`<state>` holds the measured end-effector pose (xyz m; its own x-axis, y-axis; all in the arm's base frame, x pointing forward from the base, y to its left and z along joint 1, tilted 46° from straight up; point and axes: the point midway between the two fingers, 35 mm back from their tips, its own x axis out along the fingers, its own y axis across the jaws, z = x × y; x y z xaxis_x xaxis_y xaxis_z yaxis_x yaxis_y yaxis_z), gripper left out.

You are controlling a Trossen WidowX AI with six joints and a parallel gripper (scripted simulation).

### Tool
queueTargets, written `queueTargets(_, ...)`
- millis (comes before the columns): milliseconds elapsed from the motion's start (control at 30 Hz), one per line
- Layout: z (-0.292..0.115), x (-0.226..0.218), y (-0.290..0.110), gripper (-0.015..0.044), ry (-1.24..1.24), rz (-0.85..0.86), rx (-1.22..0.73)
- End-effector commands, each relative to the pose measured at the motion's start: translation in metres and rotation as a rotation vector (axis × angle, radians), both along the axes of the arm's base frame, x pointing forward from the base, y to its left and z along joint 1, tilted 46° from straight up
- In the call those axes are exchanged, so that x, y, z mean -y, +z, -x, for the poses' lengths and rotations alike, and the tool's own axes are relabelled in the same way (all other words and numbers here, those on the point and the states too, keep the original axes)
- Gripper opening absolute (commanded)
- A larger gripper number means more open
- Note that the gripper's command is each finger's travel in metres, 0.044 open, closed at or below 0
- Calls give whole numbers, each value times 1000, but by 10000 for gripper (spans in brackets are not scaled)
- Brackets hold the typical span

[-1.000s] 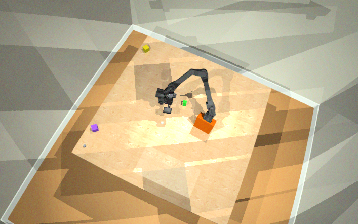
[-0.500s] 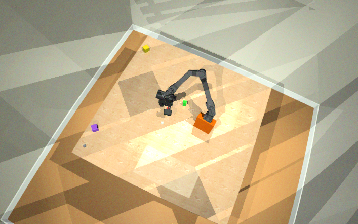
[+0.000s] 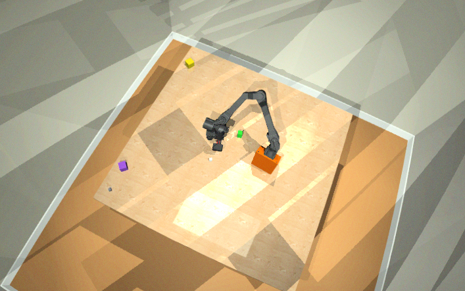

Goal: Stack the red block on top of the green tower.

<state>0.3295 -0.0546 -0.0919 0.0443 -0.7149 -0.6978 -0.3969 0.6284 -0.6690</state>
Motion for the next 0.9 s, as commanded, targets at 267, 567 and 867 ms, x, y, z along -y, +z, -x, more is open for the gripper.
queueTargets(267, 2, 7, -6, 440, 1, 5, -10)
queueTargets(567, 2, 6, -6, 414, 1, 5, -10)
queueTargets(867, 2, 6, -6, 177, 1, 5, -10)
